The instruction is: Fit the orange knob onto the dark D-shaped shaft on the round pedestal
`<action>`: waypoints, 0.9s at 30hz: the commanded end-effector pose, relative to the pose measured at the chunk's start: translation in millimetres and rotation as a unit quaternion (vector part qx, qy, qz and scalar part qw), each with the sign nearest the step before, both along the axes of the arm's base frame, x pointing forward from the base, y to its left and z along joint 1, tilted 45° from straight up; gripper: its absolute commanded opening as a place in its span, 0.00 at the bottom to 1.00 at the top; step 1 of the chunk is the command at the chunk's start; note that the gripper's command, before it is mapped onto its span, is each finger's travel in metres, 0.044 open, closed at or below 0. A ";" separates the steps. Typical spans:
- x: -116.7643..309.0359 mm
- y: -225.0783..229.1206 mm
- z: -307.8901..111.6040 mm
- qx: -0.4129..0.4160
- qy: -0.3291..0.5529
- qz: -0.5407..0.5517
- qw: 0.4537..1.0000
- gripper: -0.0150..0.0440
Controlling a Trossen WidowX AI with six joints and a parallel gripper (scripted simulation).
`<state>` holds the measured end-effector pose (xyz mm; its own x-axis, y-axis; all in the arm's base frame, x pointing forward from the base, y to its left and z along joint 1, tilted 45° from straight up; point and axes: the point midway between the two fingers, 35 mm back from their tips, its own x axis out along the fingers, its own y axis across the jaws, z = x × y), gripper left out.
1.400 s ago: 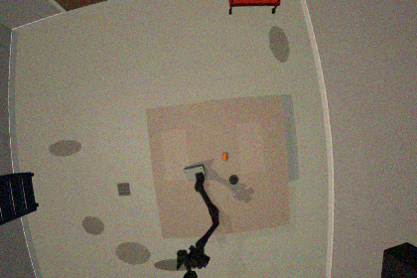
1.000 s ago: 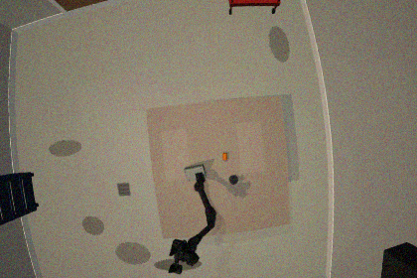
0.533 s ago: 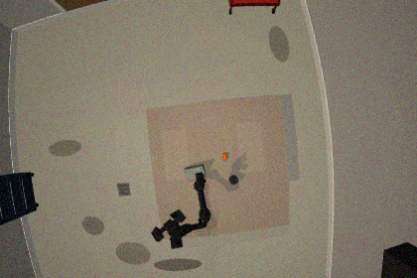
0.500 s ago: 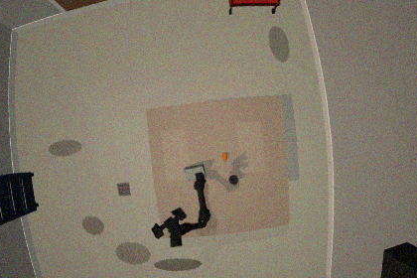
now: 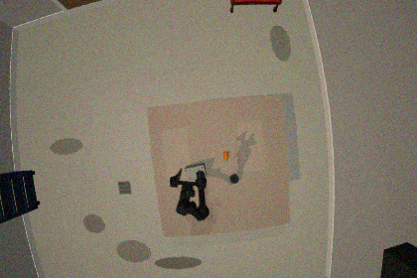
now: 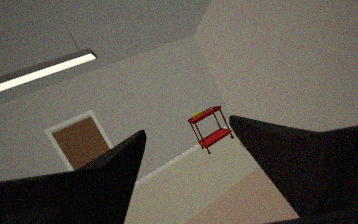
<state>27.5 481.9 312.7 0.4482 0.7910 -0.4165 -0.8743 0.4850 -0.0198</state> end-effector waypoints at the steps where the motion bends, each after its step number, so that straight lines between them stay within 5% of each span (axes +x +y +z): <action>1: 50.4 -4.8 -55.2 -0.099 -0.026 -0.031 0.994 1.00; 13: 167.6 -70.5 -189.7 -0.359 -0.028 -0.071 0.930 1.00; 27: 247.4 -236.6 -316.8 -0.636 0.098 -0.071 0.762 1.00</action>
